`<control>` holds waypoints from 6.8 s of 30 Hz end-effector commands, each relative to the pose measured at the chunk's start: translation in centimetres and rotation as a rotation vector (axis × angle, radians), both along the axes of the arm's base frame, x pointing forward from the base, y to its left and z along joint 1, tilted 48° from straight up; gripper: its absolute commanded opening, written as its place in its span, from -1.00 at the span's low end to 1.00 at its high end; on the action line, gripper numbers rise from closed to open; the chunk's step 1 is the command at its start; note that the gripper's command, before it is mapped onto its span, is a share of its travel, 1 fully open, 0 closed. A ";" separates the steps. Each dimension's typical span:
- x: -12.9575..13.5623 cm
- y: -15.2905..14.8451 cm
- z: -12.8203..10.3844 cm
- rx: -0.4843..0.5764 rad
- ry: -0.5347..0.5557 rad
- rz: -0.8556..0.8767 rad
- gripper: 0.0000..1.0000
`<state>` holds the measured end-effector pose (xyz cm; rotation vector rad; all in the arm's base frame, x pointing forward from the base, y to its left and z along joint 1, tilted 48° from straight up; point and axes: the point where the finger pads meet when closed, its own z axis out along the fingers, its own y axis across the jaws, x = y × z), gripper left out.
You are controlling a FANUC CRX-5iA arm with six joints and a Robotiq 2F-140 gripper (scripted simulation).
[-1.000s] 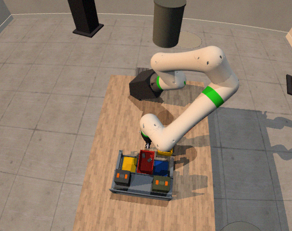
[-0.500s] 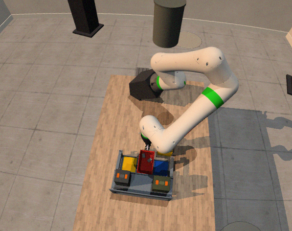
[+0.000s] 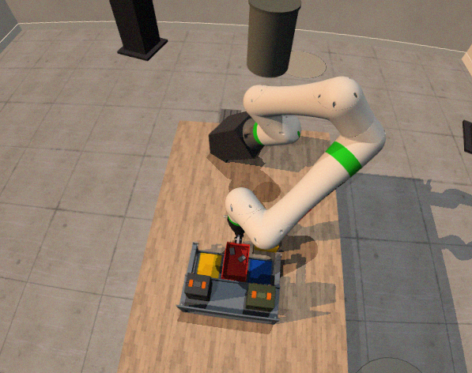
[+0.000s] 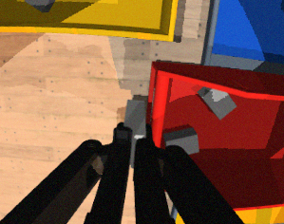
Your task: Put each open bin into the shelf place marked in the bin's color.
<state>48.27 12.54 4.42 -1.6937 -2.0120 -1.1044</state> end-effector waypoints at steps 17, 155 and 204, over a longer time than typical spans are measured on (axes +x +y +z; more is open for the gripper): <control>0.0 0.0 0.0 0.000 0.000 0.000 -1.00; 5.6 0.1 2.2 0.000 0.000 0.000 -1.00; 5.8 0.0 2.3 0.000 0.000 0.000 -1.00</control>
